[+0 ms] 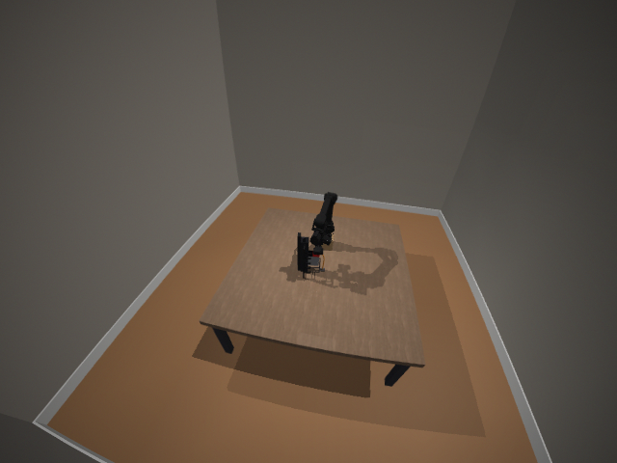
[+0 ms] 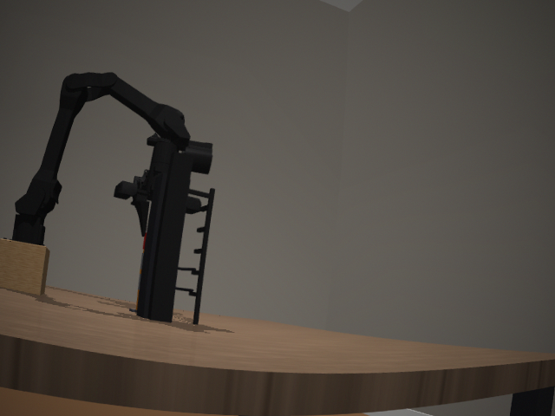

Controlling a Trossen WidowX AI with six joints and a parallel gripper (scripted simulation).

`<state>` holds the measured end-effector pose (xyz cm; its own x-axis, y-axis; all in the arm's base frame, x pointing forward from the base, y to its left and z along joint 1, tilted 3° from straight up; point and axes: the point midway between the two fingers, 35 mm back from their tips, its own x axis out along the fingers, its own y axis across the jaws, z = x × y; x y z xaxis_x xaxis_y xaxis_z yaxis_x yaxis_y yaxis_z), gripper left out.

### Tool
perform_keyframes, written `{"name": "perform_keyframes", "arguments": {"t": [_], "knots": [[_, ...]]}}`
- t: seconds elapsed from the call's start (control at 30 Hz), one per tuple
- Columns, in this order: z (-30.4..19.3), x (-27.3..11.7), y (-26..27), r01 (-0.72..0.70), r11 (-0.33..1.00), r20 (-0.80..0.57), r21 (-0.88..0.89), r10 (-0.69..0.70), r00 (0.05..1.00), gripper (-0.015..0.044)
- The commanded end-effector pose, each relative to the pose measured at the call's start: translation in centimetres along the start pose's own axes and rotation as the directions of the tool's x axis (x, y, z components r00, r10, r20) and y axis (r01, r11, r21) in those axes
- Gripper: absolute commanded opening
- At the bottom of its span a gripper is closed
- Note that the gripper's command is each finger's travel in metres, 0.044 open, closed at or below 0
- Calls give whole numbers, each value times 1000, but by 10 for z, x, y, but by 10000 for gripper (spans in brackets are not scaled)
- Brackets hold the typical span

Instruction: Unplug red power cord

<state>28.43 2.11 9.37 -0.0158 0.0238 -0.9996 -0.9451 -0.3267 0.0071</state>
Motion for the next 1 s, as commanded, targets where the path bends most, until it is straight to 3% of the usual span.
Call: {"name": "perform_keyframes", "arguments": {"t": [0.0, 0.1, 0.37, 0.97], "knots": [[0, 0, 0, 0, 1000, 0, 0, 0, 1000, 134], [0, 0, 0, 0, 1000, 0, 0, 0, 1000, 55], [0, 0, 0, 0, 1000, 0, 0, 0, 1000, 2], [26, 0, -2, 0, 1000, 1, -1, 0, 1000, 0]]}}
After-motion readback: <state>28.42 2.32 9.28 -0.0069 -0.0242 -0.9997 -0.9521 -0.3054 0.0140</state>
